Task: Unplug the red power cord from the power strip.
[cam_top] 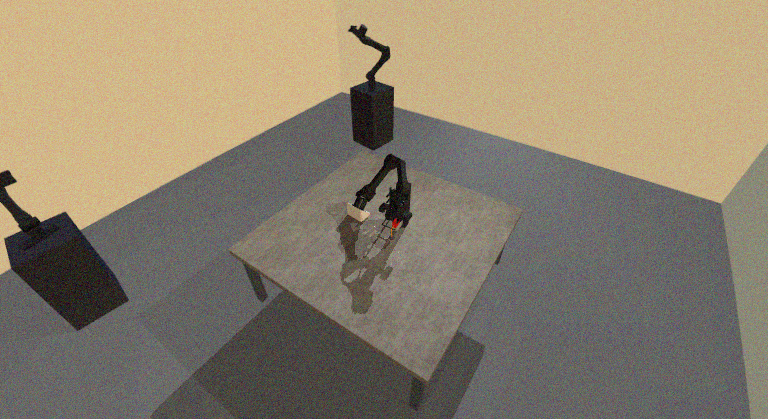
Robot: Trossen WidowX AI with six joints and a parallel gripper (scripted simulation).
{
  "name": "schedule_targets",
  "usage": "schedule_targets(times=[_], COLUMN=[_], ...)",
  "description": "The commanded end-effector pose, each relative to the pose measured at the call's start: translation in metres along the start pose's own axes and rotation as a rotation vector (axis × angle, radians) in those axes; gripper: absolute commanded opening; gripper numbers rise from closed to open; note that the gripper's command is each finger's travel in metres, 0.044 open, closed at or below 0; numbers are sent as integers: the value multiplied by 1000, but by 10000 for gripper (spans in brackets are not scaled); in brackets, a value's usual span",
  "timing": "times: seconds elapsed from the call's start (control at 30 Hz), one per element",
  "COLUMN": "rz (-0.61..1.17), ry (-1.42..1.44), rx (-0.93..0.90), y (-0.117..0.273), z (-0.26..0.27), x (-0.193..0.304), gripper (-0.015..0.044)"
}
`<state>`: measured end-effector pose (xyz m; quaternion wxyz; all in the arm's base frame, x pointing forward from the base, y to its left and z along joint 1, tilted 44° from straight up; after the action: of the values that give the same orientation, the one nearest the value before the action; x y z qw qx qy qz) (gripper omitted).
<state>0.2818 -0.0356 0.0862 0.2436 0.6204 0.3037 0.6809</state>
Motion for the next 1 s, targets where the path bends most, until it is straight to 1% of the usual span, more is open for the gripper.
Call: schedule_targets(times=[0.0, 0.37, 0.47, 0.8, 0.9, 0.93, 0.97], rz=[-14, -15, -10, -10, -12, -13, -14], ry=[-1, -1, -2, -2, -2, -2, -2], rx=[-4, -5, -6, -6, -6, -6, -6], y=[1, 2, 2, 2, 6, 7, 9], z=[2, 5, 4, 4, 7, 8, 9], x=[-13, -31, -22, -22, -35, -42, -50], gripper=[0, 0, 79, 341, 420, 440, 440])
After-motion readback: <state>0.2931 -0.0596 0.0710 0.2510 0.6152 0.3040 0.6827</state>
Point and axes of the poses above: the point midway between the two fingers, 35 mm back from their tips, its own y axis back along the fingers, its own z axis across the jaws, x = y × z, the point moved 4 cm from there along y, back along the fingers, and after that the axes turned 7 degrees about -y, right-handed, at the moved point
